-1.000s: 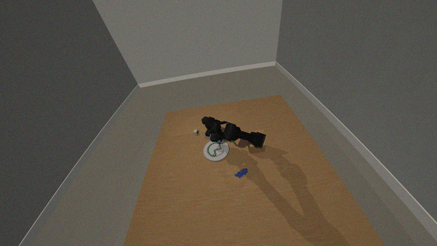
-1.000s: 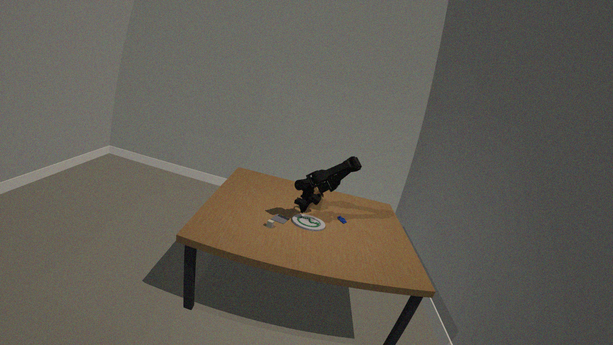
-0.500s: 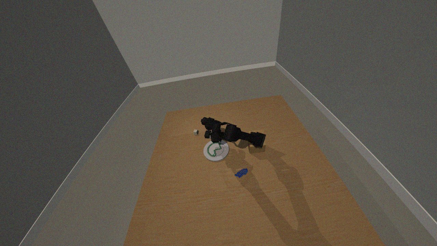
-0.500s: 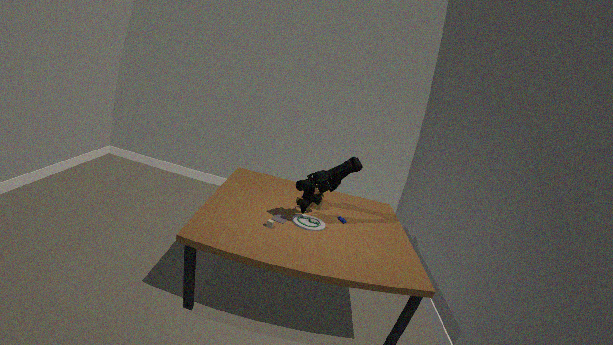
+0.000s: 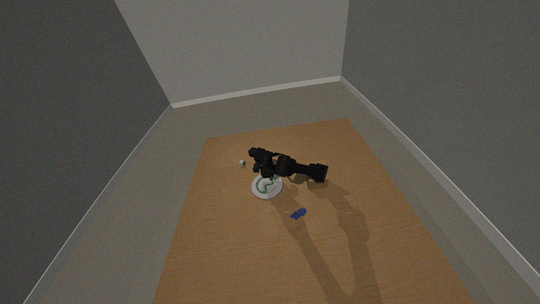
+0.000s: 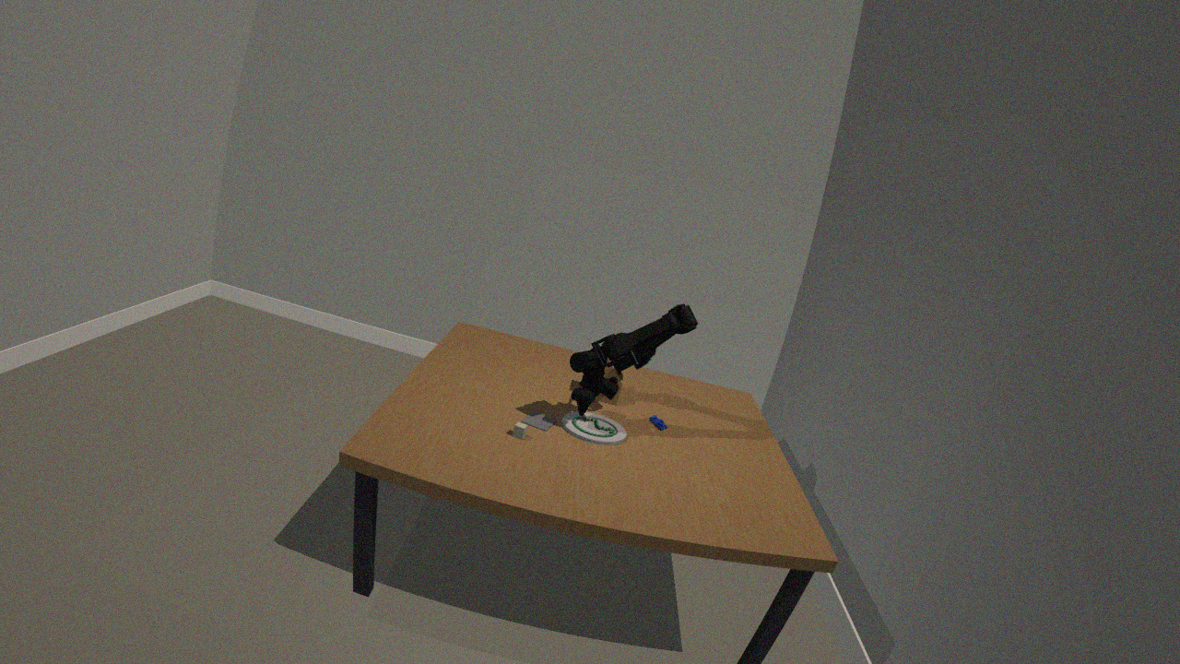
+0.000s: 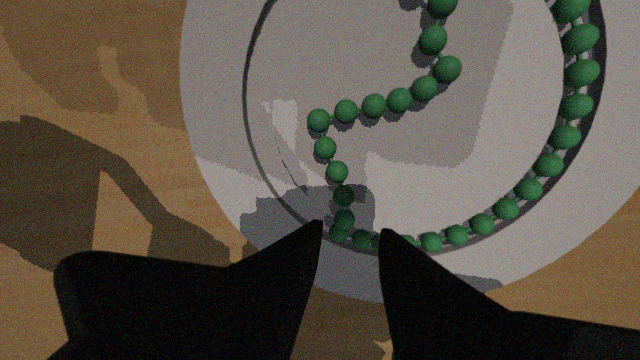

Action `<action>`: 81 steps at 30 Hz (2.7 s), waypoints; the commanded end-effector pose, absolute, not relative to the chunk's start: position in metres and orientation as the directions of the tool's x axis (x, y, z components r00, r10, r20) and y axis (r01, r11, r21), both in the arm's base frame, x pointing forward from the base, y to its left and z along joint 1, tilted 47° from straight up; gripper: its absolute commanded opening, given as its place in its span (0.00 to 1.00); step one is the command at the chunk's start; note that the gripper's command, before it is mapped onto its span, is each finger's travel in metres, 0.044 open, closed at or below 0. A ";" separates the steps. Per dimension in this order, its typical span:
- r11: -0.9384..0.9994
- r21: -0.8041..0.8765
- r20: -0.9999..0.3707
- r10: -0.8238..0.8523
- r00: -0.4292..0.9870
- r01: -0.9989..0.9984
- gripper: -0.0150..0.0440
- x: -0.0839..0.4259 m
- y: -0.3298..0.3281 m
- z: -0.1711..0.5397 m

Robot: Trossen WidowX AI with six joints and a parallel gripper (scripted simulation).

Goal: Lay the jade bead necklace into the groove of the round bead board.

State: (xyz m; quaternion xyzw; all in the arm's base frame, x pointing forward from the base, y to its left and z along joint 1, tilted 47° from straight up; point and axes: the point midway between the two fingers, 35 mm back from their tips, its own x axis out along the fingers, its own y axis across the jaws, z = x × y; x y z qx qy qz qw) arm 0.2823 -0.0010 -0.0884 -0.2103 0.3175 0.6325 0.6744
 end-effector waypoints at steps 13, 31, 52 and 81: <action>0.110 0.123 -0.691 0.723 -0.006 -0.986 0.37 0.280 0.010 -0.098; 0.110 0.123 -0.691 0.723 -0.006 -0.986 0.25 0.280 0.010 -0.098; 0.110 0.123 -0.691 0.723 -0.006 -0.986 0.25 0.280 0.010 -0.098; 0.111 0.128 -0.688 0.725 -0.007 -0.986 0.48 0.267 0.006 -0.100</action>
